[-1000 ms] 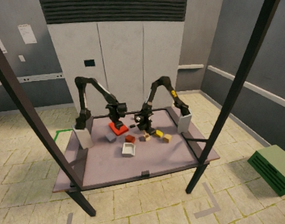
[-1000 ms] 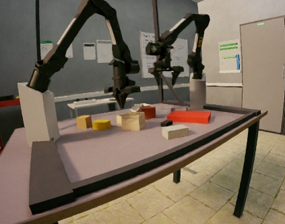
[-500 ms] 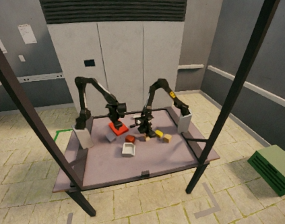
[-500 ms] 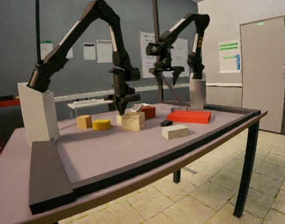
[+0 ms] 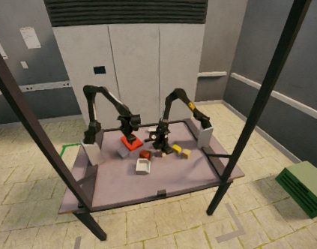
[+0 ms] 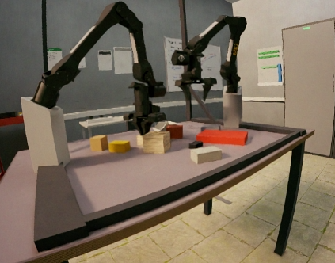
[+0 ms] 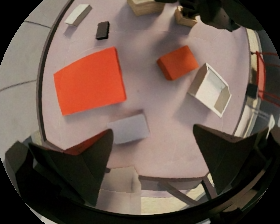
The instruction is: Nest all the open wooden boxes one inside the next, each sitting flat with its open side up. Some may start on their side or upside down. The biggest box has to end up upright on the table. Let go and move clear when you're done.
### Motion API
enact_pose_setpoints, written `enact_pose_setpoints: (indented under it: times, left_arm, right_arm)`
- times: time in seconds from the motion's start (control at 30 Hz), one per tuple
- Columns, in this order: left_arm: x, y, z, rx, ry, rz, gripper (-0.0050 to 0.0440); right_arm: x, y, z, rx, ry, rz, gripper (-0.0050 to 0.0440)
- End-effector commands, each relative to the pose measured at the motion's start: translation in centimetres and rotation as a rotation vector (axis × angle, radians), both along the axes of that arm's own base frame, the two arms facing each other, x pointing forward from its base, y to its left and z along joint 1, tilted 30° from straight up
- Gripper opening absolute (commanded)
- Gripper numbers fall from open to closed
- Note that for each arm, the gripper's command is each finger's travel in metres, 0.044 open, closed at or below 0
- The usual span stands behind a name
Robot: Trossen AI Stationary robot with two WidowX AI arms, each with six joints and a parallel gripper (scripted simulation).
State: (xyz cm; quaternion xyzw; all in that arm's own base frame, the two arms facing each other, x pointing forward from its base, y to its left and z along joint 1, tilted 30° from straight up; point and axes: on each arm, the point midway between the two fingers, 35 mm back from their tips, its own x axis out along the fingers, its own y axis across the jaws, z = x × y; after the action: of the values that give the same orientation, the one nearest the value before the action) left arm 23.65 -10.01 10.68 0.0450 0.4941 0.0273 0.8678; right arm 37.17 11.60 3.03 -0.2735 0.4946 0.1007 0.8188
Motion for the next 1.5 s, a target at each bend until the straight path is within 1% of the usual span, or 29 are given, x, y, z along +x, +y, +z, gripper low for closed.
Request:
enact_pose_setpoints:
  times: [0.0,0.07,0.6,0.77,0.83,1.1,1.23,1.3,1.33,1.4,1.47]
  left_arm:
    - [0.2,-0.1,0.6,-0.017,-0.016,0.005,0.04]
    - [0.2,-0.1,0.6,-0.017,-0.016,0.005,0.04]
    - [0.2,-0.1,0.6,-0.017,-0.016,0.005,0.04]
    - [0.2,-0.1,0.6,-0.017,-0.016,0.005,0.04]
    - [0.2,-0.1,0.6,-0.017,-0.016,0.005,0.04]
    - [0.2,-0.1,0.6,-0.017,-0.016,0.005,0.04]
    - [0.2,-0.1,0.6,-0.017,-0.016,0.005,0.04]
    - [0.2,-0.1,0.6,-0.017,-0.016,0.005,0.04]
    - [0.2,-0.1,0.6,-0.017,-0.016,0.005,0.04]
    - [0.2,-0.1,0.6,-0.017,-0.016,0.005,0.04]
    - [0.2,-0.1,0.6,-0.017,-0.016,0.005,0.04]
  right_arm:
    - [0.3,0.1,0.6,0.008,-0.017,0.001,0.0144]
    - [0.3,0.1,0.6,0.008,-0.017,0.001,0.019]
    - [0.3,0.1,0.6,0.008,-0.017,0.001,0.019]
    - [0.0,0.5,2.5,0.016,-0.037,-0.001,0.019]
    - [0.0,0.5,2.5,0.016,-0.037,-0.001,0.019]
    - [-2.3,0.9,6.3,0.017,-0.036,-0.002,0.019]
    - [-2.4,0.7,6.5,0.018,-0.038,0.0,0.019]
    - [-2.4,0.2,5.8,0.012,-0.021,0.004,0.019]
    - [-2.3,-0.2,6.2,0.016,-0.028,0.005,0.019]
    - [-2.3,-0.2,6.2,0.016,-0.028,0.005,0.019]
    - [-2.1,-1.2,6.9,0.018,-0.031,0.004,0.019]
